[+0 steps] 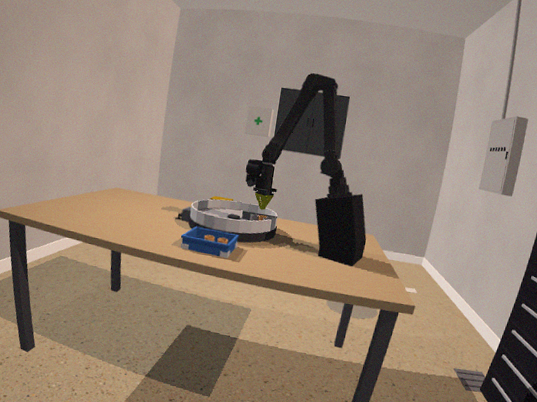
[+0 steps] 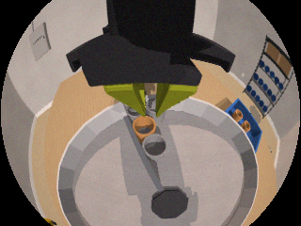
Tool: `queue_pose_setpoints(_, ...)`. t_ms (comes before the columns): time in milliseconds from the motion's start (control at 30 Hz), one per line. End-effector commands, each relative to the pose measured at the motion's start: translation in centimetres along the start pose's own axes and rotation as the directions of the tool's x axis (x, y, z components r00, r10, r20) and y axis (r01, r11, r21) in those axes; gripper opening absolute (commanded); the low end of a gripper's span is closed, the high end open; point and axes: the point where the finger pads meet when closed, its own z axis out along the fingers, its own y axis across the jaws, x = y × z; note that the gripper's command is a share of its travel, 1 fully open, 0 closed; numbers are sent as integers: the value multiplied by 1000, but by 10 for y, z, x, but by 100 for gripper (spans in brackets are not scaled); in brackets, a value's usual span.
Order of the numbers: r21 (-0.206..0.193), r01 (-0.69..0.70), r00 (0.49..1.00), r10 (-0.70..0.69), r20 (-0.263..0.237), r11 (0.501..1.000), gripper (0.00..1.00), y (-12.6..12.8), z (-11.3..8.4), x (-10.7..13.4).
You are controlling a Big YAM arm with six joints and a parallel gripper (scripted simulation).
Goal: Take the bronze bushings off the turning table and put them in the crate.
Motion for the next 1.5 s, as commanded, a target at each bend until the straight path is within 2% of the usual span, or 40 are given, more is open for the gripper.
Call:
queue_pose_setpoints(0, -14, 86, 996, -86, 17, 996, 14, 9, -1, 0)
queue_pose_setpoints(1100, -10, 80, 997, -80, 17, 997, 14, 6, 0, -1)
queue_pose_setpoints(1300, -7, 75, 997, -75, 5, 997, 14, 4, 20, 2)
queue_pose_setpoints(1467, -7, 72, 997, -72, 9, 997, 14, 4, 27, -1)
